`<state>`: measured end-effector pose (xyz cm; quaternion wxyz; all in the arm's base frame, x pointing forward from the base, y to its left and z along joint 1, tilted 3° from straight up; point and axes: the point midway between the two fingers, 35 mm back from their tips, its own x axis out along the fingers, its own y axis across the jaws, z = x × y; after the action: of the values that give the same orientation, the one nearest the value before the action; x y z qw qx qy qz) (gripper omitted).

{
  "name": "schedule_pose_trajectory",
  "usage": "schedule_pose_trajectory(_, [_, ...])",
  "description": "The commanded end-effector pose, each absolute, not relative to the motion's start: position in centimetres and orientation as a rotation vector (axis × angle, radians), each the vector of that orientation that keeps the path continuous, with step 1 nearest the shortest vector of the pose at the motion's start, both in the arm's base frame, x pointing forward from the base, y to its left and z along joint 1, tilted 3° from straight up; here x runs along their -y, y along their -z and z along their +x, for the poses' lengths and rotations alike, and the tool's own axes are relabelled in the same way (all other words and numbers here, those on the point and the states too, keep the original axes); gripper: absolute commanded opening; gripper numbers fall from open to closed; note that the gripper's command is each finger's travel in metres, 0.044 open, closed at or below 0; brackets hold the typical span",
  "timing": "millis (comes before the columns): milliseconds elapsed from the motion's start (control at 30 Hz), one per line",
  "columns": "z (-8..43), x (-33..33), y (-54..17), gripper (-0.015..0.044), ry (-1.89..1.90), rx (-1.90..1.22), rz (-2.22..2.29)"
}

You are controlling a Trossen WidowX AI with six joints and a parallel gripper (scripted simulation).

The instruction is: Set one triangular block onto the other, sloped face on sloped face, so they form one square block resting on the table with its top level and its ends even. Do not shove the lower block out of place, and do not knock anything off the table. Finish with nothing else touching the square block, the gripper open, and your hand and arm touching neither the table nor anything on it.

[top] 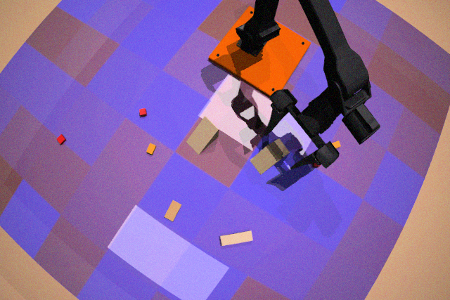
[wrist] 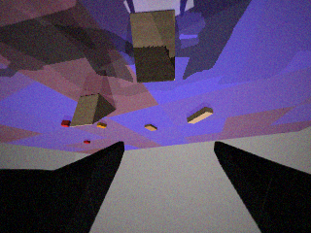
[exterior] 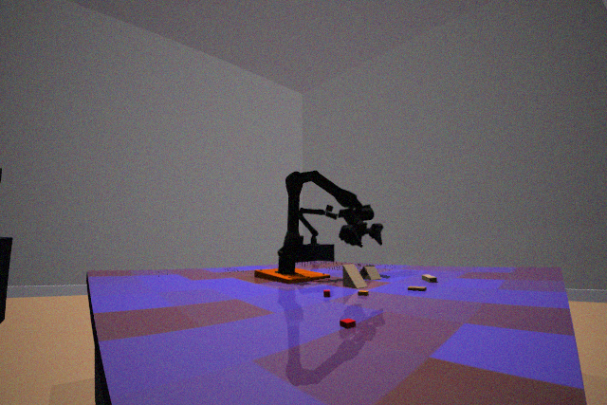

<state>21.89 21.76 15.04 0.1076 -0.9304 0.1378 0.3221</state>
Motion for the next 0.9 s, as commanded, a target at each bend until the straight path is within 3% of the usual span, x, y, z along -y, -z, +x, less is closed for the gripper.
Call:
schedule_pose_trajectory(0, [16.6, -23.5, -11.8, 0.044, -1.043, -0.411, -2.726])
schedule_pose_trajectory(267, [14.8, -23.7, -10.8, 0.044, -1.057, -0.426, -2.722])
schedule_pose_trajectory(700, [21.5, -22.0, -4.4, 0.044, -1.051, -0.427, -2.725])
schedule_pose_trajectory(867, [21.8, -21.8, -4.1, 0.044, -1.047, -0.426, -2.728])
